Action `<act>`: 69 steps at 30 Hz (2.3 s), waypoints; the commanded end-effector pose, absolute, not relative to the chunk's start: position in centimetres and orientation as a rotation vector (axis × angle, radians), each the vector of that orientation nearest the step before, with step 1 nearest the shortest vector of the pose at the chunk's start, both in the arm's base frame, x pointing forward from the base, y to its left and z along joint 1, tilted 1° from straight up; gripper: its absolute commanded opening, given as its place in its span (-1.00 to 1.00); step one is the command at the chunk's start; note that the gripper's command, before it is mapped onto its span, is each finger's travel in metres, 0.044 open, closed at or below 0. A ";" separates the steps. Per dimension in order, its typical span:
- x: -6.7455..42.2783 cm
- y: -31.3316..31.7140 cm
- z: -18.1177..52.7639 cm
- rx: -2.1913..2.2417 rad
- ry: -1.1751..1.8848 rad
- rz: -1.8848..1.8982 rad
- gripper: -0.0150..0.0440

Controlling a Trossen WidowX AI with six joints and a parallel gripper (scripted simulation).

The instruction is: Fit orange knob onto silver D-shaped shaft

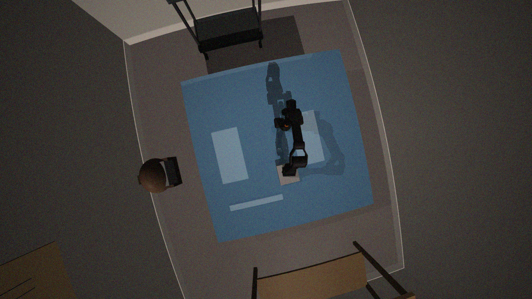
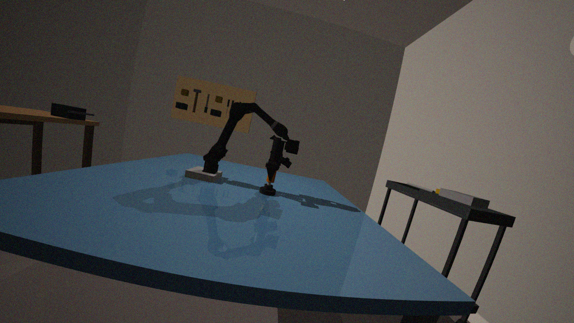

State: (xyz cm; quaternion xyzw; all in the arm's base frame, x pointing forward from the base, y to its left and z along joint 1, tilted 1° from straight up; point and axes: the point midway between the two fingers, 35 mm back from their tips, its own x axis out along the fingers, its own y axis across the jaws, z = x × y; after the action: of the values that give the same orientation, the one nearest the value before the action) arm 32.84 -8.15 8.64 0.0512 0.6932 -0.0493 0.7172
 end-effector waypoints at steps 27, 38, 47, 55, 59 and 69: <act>33.0 -8.1 9.1 0.229 1.511 -0.218 -0.49; 32.5 -8.0 8.6 0.296 1.504 -0.282 -0.49; 32.7 -8.0 8.5 0.296 1.504 -0.282 -0.49; 32.7 -8.0 8.4 0.296 1.504 -0.282 -0.49; 32.8 -8.1 8.8 0.296 1.504 -0.282 -0.49; 33.1 -8.2 9.1 0.463 1.476 -0.441 -0.49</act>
State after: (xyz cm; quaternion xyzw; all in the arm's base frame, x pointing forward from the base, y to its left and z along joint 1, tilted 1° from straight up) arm 32.65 -8.11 8.64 0.1800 0.6727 -0.1739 0.6963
